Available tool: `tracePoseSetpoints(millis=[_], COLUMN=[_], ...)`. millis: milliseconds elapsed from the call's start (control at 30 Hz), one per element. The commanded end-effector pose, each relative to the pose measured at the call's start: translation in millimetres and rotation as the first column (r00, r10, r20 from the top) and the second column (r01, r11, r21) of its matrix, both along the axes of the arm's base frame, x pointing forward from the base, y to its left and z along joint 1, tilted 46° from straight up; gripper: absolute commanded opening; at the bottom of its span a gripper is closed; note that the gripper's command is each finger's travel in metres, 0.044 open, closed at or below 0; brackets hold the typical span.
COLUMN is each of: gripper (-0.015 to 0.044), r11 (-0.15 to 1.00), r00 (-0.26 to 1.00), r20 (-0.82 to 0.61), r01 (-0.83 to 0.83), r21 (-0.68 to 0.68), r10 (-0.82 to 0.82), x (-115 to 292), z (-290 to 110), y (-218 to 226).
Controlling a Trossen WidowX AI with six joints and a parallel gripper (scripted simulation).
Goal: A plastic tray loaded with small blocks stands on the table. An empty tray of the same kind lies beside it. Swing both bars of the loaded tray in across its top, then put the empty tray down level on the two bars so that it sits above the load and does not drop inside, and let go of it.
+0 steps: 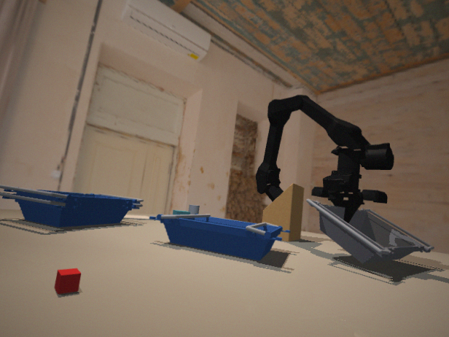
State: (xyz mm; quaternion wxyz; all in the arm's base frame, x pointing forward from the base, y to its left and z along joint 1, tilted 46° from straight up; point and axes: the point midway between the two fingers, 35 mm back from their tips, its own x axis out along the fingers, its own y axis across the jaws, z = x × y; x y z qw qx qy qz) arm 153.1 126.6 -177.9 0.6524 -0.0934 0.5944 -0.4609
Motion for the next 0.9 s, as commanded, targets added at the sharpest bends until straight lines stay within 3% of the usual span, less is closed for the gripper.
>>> tracePoseSetpoints(millis=[0,333,867], gripper=[0.0000,0.0000,0.0000], r11=[1.000,1.000,1.000], r00=[1.000,1.000,1.000], r20=[0.021,0.022,0.023], r01=[0.001,0.001,0.001], r21=[0.027,0.027,0.030], r10=[-0.001,-0.001,-0.001], x=[5.2,8.5,36.4], z=[2.9,3.5,16.2], y=[10.9,16.8,71.9])
